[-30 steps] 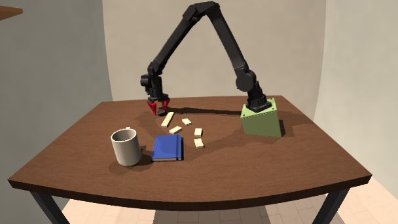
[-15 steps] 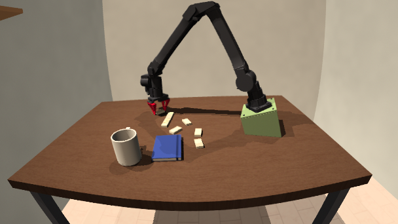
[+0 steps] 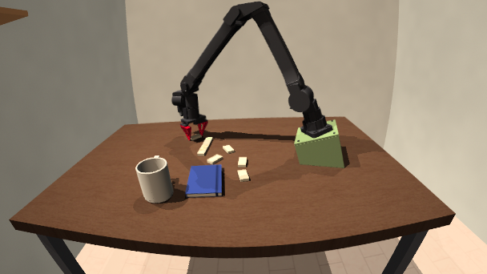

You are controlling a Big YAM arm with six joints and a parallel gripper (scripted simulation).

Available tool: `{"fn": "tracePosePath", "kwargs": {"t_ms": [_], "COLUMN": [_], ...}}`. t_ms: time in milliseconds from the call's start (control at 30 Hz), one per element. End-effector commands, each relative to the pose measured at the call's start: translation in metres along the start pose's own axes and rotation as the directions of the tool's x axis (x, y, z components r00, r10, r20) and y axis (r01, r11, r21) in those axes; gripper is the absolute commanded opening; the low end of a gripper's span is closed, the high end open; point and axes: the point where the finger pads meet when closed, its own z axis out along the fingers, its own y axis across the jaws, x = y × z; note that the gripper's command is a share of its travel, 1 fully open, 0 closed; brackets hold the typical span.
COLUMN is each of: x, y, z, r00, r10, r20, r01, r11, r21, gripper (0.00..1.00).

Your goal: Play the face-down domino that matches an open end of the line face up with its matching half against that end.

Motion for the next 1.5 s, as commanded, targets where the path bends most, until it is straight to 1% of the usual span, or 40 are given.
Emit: {"fn": "tracePosePath", "kwargs": {"t_ms": [0, 233, 467, 500, 800, 1033, 1067, 1467], "x": [0.001, 0.008, 0.008, -0.001, 0.008, 0.008, 0.000, 0.008], "y": [0.006, 0.017, 0.017, 0.006, 0.016, 0.016, 0.007, 0.014], "z": [-0.004, -0.006, -0.006, -0.004, -0.007, -0.007, -0.004, -0.007], "r00": [1.000, 1.000, 1.000, 1.000, 1.000, 1.000, 1.000, 1.000], "r10": [-0.008, -0.025, -0.025, -0.008, -0.024, -0.024, -0.009, -0.021], "r20": [0.005, -0.003, -0.003, 0.006, -0.003, -0.003, 0.006, -0.003], "r01": [0.008, 0.025, 0.025, 0.008, 0.024, 0.024, 0.009, 0.021], "r11": [1.000, 0.999, 0.999, 1.000, 1.000, 1.000, 1.000, 1.000], "r21": [-0.009, -0.021, -0.021, -0.010, -0.020, -0.020, -0.009, -0.020], "gripper": [0.72, 0.72, 0.72, 0.72, 0.72, 0.72, 0.72, 0.72]}}
